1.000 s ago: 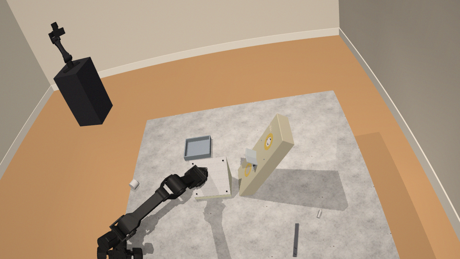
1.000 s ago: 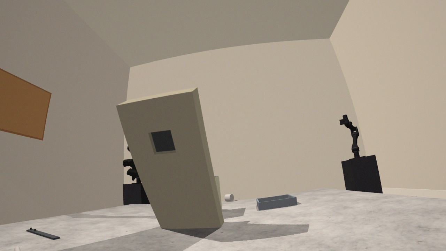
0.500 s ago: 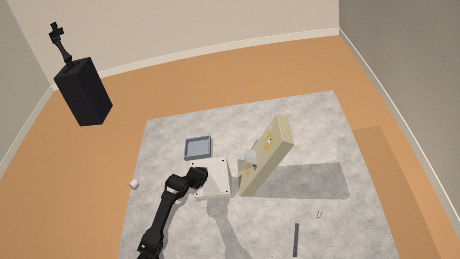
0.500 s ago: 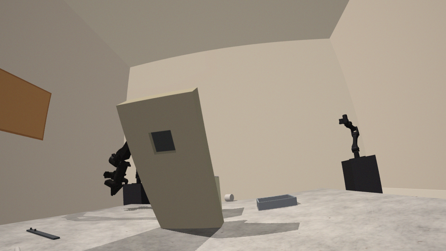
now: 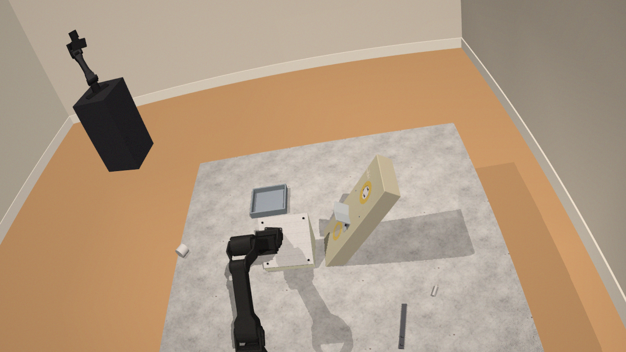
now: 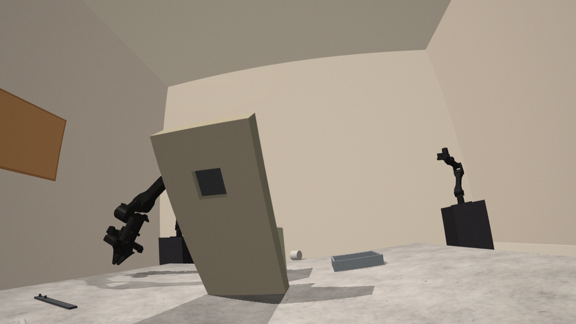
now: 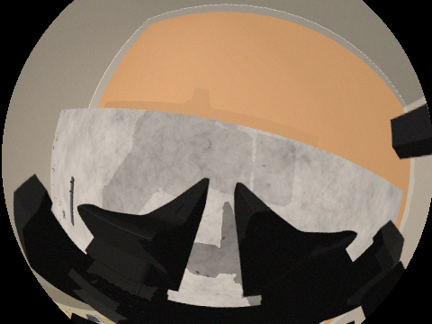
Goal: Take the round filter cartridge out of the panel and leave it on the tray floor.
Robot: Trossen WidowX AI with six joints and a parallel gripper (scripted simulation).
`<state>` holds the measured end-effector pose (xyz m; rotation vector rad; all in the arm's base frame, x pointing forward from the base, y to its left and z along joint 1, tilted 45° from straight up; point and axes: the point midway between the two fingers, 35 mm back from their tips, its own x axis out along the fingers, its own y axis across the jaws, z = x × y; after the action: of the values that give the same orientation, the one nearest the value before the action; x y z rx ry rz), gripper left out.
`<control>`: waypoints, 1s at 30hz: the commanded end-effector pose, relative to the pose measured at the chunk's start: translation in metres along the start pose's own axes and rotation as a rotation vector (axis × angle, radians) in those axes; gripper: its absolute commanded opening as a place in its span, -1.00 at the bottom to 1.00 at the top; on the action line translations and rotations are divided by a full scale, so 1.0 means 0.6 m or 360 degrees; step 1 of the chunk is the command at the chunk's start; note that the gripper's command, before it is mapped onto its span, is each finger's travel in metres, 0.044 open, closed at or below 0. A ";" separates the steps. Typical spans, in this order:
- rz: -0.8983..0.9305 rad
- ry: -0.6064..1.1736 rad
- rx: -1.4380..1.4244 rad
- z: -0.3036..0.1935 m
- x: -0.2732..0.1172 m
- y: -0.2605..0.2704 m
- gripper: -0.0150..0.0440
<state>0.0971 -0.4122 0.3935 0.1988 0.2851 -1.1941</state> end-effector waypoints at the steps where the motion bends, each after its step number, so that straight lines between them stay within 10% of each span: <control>1: 0.0115 0.0036 0.0073 -0.019 0.011 0.081 -0.15; 30: 0.0768 0.0336 0.0434 -0.179 -0.131 0.539 -0.15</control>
<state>0.3497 -0.2198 0.3258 0.5699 0.2325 -0.7605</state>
